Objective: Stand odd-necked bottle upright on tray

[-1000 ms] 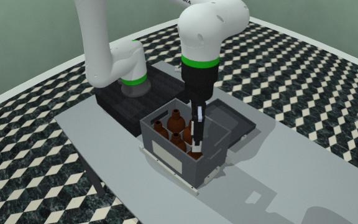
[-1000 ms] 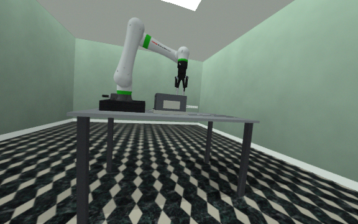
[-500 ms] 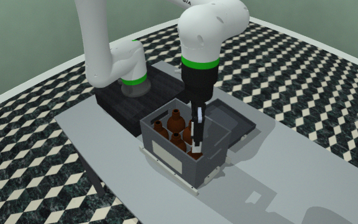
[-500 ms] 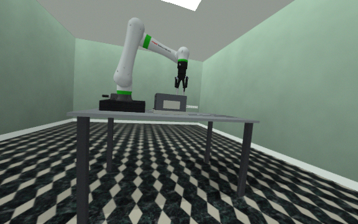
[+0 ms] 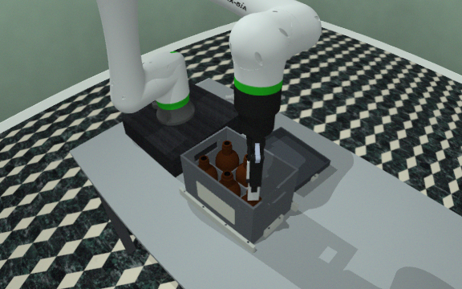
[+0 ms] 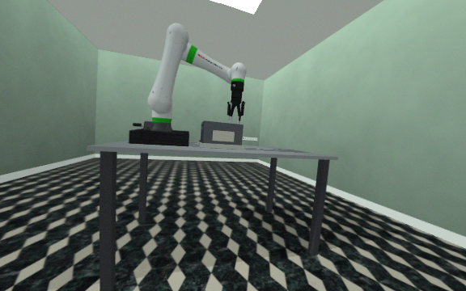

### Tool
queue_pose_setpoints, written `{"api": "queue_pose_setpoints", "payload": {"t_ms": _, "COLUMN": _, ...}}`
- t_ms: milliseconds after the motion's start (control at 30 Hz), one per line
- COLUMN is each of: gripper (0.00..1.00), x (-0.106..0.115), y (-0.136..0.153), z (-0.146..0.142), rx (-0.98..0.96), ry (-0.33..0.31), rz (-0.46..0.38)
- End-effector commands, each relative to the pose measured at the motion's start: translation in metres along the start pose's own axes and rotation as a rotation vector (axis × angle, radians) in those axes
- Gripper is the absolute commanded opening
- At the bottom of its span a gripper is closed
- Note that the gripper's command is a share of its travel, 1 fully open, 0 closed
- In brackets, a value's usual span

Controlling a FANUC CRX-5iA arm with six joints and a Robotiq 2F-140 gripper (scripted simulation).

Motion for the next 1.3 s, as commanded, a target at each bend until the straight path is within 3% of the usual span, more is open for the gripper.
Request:
{"api": "queue_pose_setpoints", "payload": {"t_ms": 0, "gripper": 0.44, "x": -0.002, "y": 0.0, "z": 0.0, "rx": 0.0, "ry": 0.002, "rz": 0.001}}
{"api": "queue_pose_setpoints", "payload": {"t_ms": 667, "gripper": 0.44, "x": -0.021, "y": 0.0, "z": 0.0, "rx": 0.0, "ry": 0.002, "rz": 0.001}}
{"api": "queue_pose_setpoints", "payload": {"t_ms": 1267, "gripper": 0.44, "x": -0.024, "y": 0.0, "z": 0.0, "rx": 0.0, "ry": 0.002, "rz": 0.001}}
Point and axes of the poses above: the point where the finger pads meet when closed, its own x axis back along the fingers, its own z axis across the jaws, y = z × x, the point moved 8 cm from there along x, back along the fingers, and after that the axes turned 10 degrees about x, right-handed, at the moved point
